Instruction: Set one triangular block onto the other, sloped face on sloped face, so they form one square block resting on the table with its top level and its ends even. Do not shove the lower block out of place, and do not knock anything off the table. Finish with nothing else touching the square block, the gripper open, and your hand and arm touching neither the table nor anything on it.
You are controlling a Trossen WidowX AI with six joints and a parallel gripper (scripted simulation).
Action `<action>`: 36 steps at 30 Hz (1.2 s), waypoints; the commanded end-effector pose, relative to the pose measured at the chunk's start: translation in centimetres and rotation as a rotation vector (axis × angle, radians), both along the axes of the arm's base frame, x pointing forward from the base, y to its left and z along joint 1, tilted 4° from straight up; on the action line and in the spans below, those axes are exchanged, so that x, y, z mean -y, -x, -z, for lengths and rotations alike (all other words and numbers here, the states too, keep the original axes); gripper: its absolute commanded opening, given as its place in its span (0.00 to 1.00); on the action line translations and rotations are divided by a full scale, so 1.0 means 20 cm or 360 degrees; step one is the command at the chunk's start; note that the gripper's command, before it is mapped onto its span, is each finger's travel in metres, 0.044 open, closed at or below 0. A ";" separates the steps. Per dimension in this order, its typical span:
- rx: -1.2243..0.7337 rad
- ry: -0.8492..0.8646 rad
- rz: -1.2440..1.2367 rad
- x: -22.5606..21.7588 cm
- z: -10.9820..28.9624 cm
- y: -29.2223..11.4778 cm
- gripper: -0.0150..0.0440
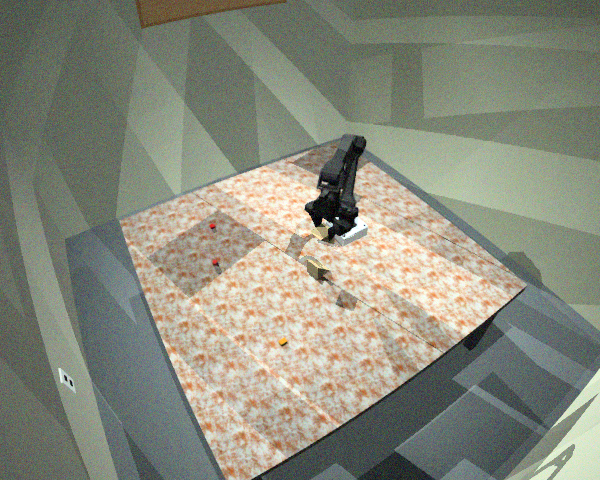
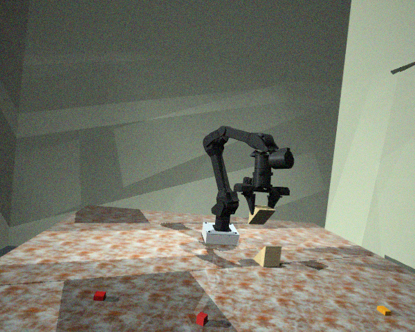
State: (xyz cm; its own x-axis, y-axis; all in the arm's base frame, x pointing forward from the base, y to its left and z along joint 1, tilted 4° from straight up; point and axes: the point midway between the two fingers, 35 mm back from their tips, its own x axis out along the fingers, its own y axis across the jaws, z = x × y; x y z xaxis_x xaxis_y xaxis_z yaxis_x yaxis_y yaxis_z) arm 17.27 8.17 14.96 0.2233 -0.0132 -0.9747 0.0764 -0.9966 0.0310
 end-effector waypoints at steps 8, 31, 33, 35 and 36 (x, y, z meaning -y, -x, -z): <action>0.0033 0.0002 -0.0060 -0.06 -0.06 0.13 0.25; 0.0038 0.0003 -0.0062 -0.07 0.31 -0.05 0.25; 0.0038 0.0003 -0.0062 -0.08 0.34 -0.07 0.25; 0.0039 0.0003 -0.0062 -0.08 0.38 -0.09 0.25; 0.0039 0.0003 -0.0062 -0.08 0.40 -0.10 0.25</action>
State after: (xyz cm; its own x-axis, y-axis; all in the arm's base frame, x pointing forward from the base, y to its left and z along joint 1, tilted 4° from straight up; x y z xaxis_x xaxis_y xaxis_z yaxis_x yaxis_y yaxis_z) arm 18.89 9.76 8.03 0.2545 -0.0049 -0.9671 0.1126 -0.9930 0.0347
